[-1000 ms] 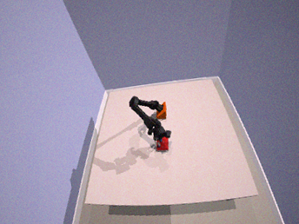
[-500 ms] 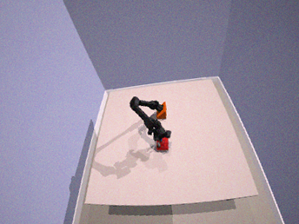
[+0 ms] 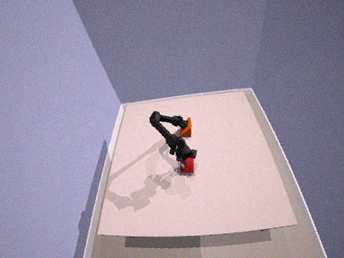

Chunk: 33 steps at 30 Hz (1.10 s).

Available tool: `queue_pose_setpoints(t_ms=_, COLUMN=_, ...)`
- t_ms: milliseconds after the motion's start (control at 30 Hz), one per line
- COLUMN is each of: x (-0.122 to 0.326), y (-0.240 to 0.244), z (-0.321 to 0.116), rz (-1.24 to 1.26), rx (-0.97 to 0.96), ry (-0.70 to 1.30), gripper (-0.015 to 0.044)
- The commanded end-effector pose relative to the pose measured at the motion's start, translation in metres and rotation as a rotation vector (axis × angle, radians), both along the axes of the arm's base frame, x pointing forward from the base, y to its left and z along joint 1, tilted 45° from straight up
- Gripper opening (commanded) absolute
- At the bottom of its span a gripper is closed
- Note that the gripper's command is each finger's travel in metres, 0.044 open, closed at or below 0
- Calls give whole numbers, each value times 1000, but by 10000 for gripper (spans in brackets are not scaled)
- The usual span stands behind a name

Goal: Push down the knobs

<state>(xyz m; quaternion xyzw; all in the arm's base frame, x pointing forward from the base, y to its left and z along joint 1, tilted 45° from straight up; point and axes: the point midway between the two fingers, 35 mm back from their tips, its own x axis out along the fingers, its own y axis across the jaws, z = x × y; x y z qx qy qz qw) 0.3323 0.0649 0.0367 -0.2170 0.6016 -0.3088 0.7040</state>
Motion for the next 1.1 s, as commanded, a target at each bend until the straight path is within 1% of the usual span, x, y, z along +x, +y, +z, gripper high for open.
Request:
queue_pose_setpoints(t_ms=0, x=1, y=0, z=0, rz=2, rx=0, ry=0, gripper=184)
queue_pose_setpoints(t_ms=233, x=39, y=20, z=30, rz=-2, rx=3, ry=-2, gripper=0)
queue_pose_setpoints(t_ms=333, x=50, y=25, z=40, rz=-4, rx=4, ry=-3, gripper=0)
queue_pose_setpoints(t_ms=467, x=51, y=26, z=41, rz=-4, rx=4, ry=-3, gripper=0)
queue_pose_setpoints(t_ms=600, x=52, y=13, z=28, rz=-4, rx=4, ry=-4, gripper=0)
queue_pose_setpoints(t_ms=1067, x=54, y=3, z=19, rz=-4, rx=3, ry=-4, gripper=0)
